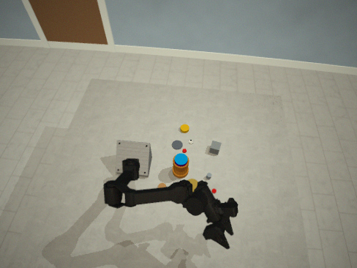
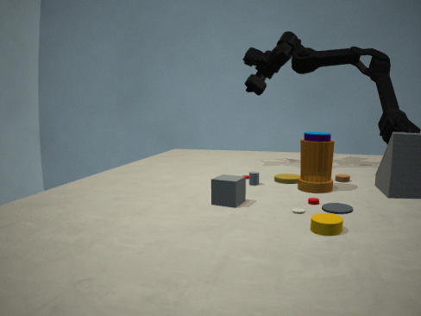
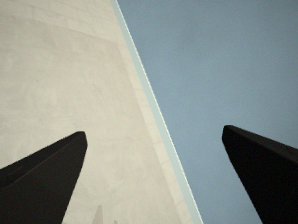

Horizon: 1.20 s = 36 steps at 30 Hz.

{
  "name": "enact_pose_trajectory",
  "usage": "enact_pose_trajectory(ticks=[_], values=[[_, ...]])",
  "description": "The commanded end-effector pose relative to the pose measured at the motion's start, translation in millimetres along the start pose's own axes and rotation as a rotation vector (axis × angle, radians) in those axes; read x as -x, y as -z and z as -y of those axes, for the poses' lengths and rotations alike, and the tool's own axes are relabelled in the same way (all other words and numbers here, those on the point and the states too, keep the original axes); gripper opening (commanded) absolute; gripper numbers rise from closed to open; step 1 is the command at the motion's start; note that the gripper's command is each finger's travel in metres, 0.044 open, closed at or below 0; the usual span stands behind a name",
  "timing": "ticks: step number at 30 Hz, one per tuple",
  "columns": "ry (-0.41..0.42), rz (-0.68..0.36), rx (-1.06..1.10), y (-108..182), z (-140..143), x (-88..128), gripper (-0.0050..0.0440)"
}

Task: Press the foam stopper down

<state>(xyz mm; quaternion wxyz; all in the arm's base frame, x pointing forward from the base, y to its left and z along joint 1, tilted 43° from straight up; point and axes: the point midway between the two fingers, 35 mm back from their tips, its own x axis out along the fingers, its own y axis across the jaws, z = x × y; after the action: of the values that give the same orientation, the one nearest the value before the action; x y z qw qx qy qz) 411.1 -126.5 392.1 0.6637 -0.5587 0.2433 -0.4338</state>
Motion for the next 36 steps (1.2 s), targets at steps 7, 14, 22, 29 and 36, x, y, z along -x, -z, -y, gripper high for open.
enact_pose_trajectory(ticks=[7,14,22,29,36], values=[[0.0,0.0,0.0,0,0,0,0.04],[0.0,0.0,0.0,0,0,0,0.04],[-0.176,0.114,-0.005,-34,-55,31,0.028],[-0.471,0.195,-0.054,-62,-137,88,0.0112],[-0.708,0.149,-0.071,-59,-193,139,0.0]])
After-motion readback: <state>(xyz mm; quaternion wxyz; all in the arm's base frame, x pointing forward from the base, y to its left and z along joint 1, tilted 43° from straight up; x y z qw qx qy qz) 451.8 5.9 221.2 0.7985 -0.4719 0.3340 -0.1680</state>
